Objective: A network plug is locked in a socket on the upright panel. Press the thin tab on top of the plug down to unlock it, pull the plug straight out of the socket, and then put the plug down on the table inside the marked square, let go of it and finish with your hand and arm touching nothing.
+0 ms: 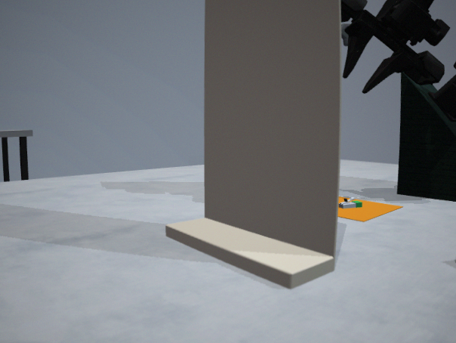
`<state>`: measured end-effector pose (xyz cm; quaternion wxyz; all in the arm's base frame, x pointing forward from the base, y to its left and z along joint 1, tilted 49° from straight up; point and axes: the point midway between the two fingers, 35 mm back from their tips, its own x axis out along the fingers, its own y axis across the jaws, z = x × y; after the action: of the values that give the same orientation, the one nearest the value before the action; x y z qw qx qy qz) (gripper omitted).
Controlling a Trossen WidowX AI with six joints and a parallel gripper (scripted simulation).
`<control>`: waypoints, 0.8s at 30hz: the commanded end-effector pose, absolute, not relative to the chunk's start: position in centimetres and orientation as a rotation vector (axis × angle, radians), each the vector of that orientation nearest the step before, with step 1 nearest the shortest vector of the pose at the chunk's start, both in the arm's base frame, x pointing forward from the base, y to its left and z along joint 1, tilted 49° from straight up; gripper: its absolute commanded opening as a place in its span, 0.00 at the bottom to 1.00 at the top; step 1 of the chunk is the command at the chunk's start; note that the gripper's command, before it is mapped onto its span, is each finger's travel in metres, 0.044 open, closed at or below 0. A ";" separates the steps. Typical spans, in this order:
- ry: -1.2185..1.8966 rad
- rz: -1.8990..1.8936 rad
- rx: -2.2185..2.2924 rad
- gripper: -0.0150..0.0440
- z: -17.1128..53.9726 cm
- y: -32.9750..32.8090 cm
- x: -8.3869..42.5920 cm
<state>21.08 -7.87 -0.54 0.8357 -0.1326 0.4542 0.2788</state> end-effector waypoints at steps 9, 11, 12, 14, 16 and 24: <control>0.941 0.589 -0.291 0.52 3.0 -11.1 20.8; 0.939 0.589 -0.291 0.52 3.5 -11.5 20.6; 0.938 0.589 -0.291 0.52 3.6 -11.6 20.6; 0.938 0.589 -0.291 0.52 3.7 -11.7 20.6; 0.938 0.589 -0.291 0.56 3.7 -11.7 20.6; 0.938 0.589 -0.291 0.92 3.7 -11.7 20.6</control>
<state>20.40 -11.54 3.43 0.8391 -0.1339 0.4477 0.2784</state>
